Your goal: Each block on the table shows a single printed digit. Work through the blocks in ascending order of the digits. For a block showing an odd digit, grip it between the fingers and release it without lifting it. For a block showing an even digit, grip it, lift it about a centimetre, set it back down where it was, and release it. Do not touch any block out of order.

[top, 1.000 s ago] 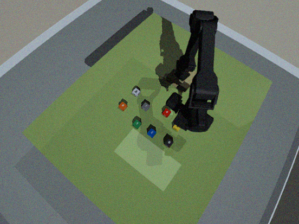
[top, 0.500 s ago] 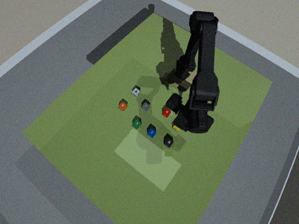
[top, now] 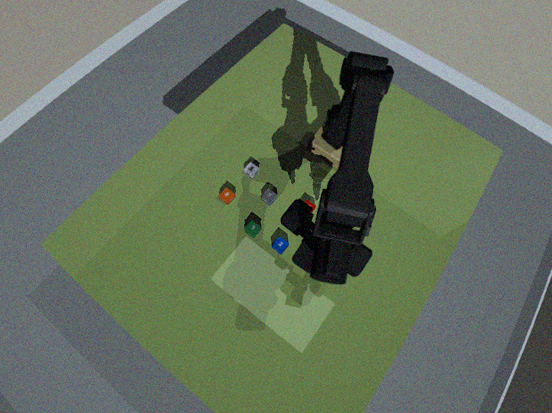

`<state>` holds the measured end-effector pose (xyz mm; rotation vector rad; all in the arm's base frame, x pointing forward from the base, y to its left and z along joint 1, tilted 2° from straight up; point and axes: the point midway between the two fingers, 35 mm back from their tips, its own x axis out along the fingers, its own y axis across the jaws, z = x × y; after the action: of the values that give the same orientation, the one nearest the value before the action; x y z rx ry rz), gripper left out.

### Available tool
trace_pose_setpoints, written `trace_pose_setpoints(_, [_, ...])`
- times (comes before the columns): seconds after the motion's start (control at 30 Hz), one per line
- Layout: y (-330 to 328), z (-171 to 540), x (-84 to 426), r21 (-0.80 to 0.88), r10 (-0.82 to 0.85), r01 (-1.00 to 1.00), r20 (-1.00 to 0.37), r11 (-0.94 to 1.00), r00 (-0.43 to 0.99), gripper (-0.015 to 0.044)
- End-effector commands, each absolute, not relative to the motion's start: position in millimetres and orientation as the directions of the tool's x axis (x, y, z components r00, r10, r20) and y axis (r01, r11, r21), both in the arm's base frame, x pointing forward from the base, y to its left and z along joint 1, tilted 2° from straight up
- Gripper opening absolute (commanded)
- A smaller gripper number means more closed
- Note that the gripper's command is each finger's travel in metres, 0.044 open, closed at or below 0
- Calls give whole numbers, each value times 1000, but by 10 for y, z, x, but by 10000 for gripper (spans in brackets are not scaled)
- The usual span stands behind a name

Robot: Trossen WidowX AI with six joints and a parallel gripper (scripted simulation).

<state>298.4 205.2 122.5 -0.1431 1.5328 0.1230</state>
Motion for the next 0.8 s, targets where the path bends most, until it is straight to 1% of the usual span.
trace_pose_setpoints(0.0, [2065, 1240, 3031, -13, -6, -175, -999, 985, 39, 400])
trace_pose_setpoints(0.5, [2039, 1241, 3042, -13, -7, -175, -999, 985, 39, 400])
trace_pose_setpoints(0.67, [1348, 1253, 3237, -20, -13, -175, -999, 984, 41, 400])
trace_pose_setpoints(0.77, [1239, 1254, 3254, -22, -15, -175, -999, 984, 41, 400])
